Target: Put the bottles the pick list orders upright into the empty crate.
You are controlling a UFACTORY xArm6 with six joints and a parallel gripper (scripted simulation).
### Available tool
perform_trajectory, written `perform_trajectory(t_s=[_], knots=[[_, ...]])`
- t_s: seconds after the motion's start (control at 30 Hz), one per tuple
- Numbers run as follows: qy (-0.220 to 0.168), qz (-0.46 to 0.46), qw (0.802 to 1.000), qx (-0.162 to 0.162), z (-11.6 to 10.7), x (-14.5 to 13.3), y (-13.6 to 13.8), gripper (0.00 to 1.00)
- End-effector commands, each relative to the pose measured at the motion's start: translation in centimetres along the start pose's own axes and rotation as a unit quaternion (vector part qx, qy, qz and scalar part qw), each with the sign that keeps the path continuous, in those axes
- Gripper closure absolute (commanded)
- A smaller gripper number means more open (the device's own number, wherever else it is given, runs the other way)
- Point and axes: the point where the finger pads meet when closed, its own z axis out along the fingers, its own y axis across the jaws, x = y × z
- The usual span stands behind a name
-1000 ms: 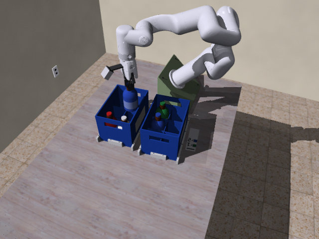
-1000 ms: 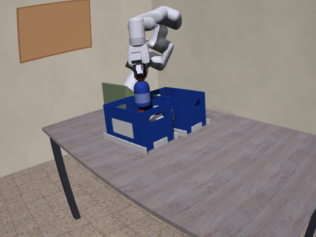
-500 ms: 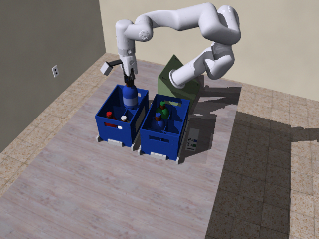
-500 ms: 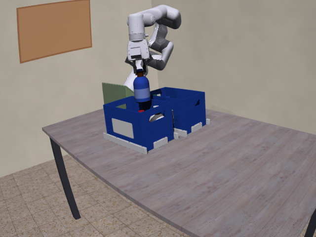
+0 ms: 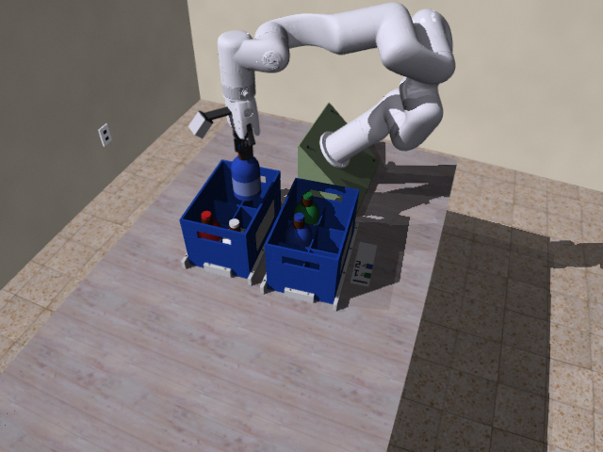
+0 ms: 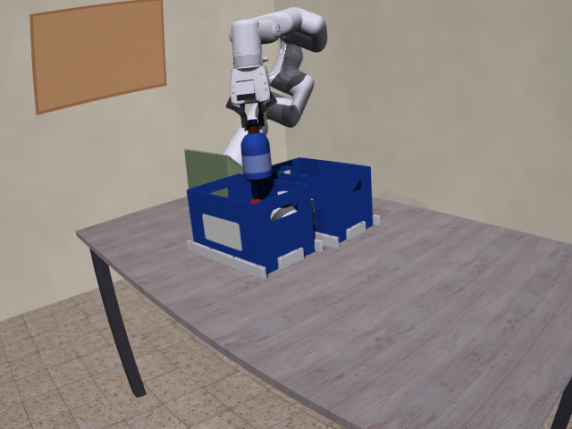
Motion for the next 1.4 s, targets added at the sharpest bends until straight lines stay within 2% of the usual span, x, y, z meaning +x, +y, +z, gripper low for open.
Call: perform_trajectory(t_s=[0.0,1.37], knots=[[0.002,-0.001,1.000,0.000,-0.2,0.1,0.0,1.00],[0.002,-0.001,1.000,0.000,-0.2,-1.2,-6.9,1.00]])
